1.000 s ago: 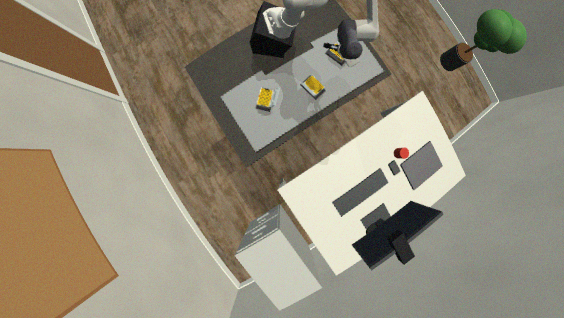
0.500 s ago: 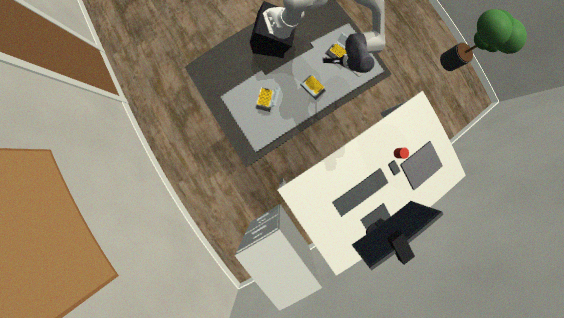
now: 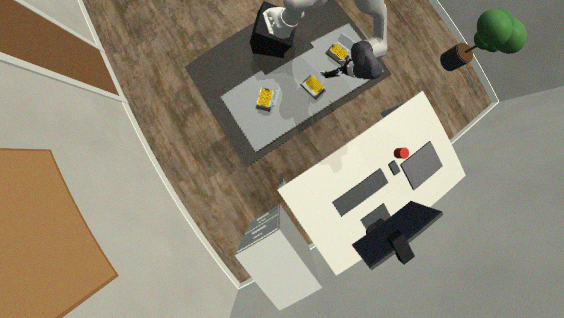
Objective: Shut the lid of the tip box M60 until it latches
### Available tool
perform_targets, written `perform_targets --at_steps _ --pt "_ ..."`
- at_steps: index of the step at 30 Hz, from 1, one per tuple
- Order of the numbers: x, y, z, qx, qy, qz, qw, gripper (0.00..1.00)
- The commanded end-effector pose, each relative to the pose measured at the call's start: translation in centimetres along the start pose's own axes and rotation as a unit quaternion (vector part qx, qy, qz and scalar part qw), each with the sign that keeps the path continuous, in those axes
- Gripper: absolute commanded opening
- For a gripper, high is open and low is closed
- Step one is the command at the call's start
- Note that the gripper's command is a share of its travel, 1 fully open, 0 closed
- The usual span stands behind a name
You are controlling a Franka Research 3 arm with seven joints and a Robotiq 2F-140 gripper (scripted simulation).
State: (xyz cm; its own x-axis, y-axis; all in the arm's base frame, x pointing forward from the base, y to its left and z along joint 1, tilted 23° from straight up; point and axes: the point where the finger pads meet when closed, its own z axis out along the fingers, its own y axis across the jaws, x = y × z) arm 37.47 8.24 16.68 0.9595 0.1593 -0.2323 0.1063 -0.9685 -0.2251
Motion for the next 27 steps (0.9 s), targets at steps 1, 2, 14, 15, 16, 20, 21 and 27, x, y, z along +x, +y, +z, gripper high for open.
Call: perform_targets --at_steps 1,2,14,15,16,20,21,27 --pt "0.55 0.54 -0.27 -0.031 0.006 -0.097 0.995 1.00" --pt "0.55 0.54 -0.27 -0.040 0.007 -0.111 0.993 1.00" --pt "0.55 0.54 -0.27 -0.131 0.010 -0.265 0.955 1.00" --pt "0.55 0.54 -0.27 -0.131 0.010 -0.265 0.955 1.00" --pt "0.55 0.54 -0.27 -0.139 0.011 -0.279 0.950 1.00" --pt "0.55 0.54 -0.27 -0.171 0.012 -0.333 0.927 1.00" --pt "0.55 0.54 -0.27 -0.179 0.012 -0.346 0.921 1.00" --pt "0.55 0.54 -0.27 -0.225 0.014 -0.423 0.878 1.00"
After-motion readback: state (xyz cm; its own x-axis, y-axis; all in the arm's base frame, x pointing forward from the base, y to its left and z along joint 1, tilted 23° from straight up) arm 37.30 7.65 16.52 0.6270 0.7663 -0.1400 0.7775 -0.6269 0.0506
